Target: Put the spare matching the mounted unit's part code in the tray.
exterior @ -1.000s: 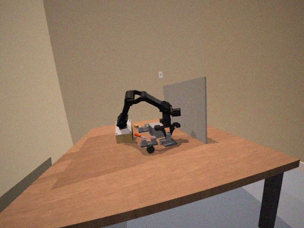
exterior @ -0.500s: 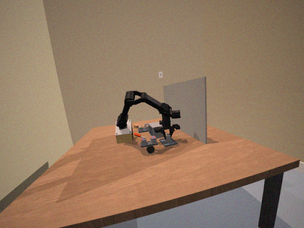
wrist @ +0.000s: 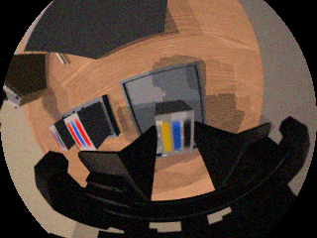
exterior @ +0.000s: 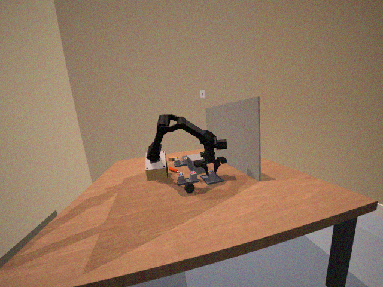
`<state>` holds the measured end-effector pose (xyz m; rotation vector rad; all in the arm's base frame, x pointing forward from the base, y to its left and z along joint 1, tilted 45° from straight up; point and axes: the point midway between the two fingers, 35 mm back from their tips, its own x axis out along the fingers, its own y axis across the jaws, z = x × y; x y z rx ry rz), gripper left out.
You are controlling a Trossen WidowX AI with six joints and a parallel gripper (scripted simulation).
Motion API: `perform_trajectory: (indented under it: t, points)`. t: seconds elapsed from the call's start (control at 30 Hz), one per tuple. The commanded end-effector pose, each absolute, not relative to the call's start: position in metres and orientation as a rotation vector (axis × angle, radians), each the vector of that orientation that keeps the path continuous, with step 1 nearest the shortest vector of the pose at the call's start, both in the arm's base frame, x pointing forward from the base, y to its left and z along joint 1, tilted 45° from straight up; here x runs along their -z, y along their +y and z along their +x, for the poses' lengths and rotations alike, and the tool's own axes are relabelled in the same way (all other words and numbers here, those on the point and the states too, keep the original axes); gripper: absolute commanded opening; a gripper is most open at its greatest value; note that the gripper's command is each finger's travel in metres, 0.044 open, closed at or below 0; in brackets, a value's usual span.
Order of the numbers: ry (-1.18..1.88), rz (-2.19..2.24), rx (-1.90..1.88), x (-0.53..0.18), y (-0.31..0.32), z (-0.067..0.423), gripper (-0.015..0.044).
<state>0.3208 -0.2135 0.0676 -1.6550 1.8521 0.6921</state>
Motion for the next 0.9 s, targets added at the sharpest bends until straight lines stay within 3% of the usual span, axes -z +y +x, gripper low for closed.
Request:
perform_trajectory:
  t: [0.0,0.2,0.47,0.87]
  points:
    - [1.852,-1.655,-0.691,-0.068,-0.214,0.321,0.0289]
    - [1.852,-1.655,-0.691,-0.068,-0.214,0.321,0.0440]
    - [1.852,-1.652,-0.709,-0.139,-0.138,0.330,0.0440]
    - [1.846,-1.660,-0.723,-0.136,-0.136,0.331,0.0440]
